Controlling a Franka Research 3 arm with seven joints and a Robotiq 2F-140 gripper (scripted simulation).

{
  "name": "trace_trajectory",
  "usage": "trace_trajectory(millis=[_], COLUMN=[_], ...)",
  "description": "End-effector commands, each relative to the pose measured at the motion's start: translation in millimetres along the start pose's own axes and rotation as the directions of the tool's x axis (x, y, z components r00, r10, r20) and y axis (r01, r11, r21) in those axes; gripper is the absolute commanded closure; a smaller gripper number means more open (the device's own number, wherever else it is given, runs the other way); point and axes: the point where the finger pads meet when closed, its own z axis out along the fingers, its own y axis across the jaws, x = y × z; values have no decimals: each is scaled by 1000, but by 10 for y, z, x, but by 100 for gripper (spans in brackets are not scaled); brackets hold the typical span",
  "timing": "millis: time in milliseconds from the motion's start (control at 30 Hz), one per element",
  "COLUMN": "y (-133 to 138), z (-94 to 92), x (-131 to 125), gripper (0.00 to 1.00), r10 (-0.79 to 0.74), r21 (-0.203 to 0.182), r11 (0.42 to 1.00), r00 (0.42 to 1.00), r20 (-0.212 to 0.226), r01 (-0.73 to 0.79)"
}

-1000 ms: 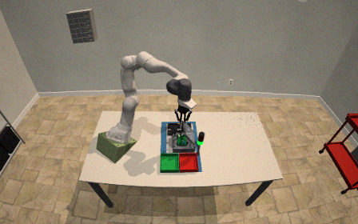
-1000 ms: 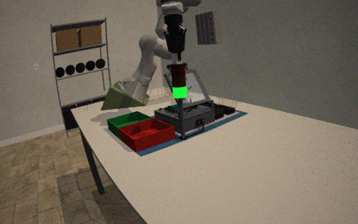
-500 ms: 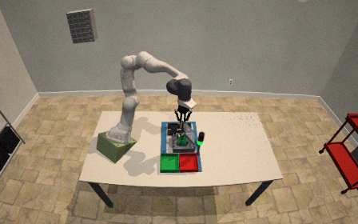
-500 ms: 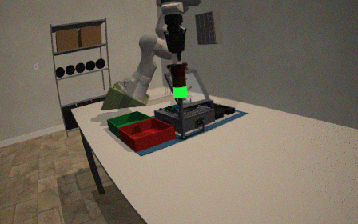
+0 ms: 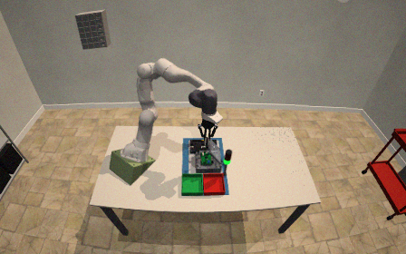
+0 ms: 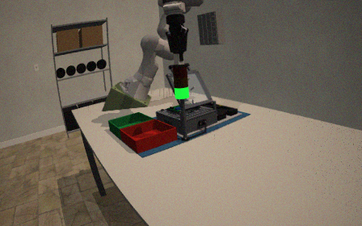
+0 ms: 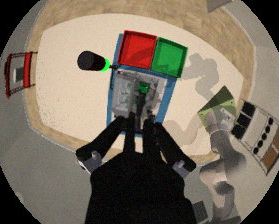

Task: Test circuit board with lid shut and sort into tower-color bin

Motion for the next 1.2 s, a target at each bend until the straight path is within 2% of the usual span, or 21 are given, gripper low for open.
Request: trace_trajectory(millis=[0, 333, 967, 1167], y=[-5, -54, -515, -572], z=[3, -31, -263, -283], x=[-6, -6, -5, -5], gripper=[100, 100, 100, 100], r10=[-1, -1, -1, -1], r21=[2, 2, 2, 2], r11=[1000, 1000, 1000, 1000], r00=[1000, 1000, 1000, 1000], r20=[-1, -1, -1, -1], r01=[1, 1, 1, 1])
